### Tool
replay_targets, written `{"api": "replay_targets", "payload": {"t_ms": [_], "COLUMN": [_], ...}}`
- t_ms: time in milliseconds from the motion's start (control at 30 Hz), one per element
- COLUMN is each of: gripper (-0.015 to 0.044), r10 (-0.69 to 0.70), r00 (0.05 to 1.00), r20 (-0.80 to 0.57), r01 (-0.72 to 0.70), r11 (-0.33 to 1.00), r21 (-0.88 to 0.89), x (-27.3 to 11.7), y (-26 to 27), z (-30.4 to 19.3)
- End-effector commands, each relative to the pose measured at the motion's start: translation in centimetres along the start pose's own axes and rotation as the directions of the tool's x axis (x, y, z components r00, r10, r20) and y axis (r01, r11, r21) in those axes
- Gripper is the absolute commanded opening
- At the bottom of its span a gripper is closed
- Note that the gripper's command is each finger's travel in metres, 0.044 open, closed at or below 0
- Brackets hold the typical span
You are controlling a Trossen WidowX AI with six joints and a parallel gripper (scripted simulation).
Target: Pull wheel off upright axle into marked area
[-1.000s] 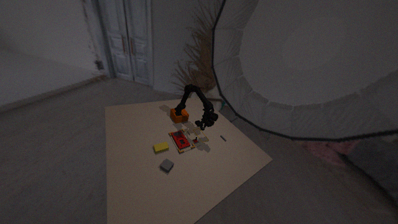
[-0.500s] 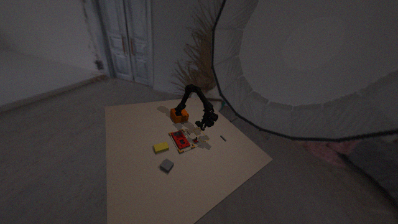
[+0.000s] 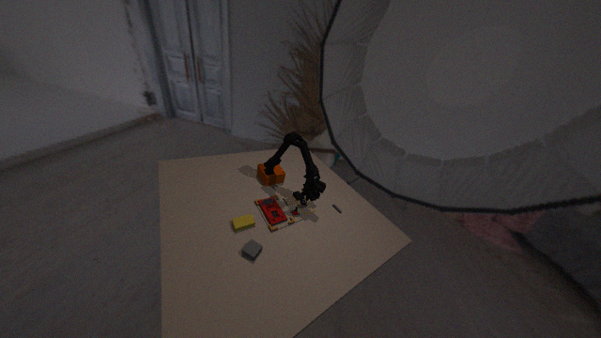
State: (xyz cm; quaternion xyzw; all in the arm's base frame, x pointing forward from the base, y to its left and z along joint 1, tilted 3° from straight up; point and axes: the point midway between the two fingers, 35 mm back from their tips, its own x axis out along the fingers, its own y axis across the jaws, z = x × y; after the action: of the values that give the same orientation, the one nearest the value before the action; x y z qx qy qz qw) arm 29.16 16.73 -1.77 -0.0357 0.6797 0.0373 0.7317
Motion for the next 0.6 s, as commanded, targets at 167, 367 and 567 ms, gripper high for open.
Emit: {"api": "replay_targets", "payload": {"t_ms": [167, 367, 567], "gripper": [0.0079, 0.0236, 0.03], "r10": [-0.001, -0.001, -0.002], "r00": [1.0, 1.0, 1.0], "r20": [-0.003, -0.003, 0.001], "r01": [0.001, 0.001, 0.002], "r11": [1.0, 1.0, 1.0], "r21": [0.0, 0.0, -0.001], "x": [0.6, 0.6, -2.9], "y": [-0.1, -0.1, 0.0], "z": [-0.2, -0.2, 0.0]}}
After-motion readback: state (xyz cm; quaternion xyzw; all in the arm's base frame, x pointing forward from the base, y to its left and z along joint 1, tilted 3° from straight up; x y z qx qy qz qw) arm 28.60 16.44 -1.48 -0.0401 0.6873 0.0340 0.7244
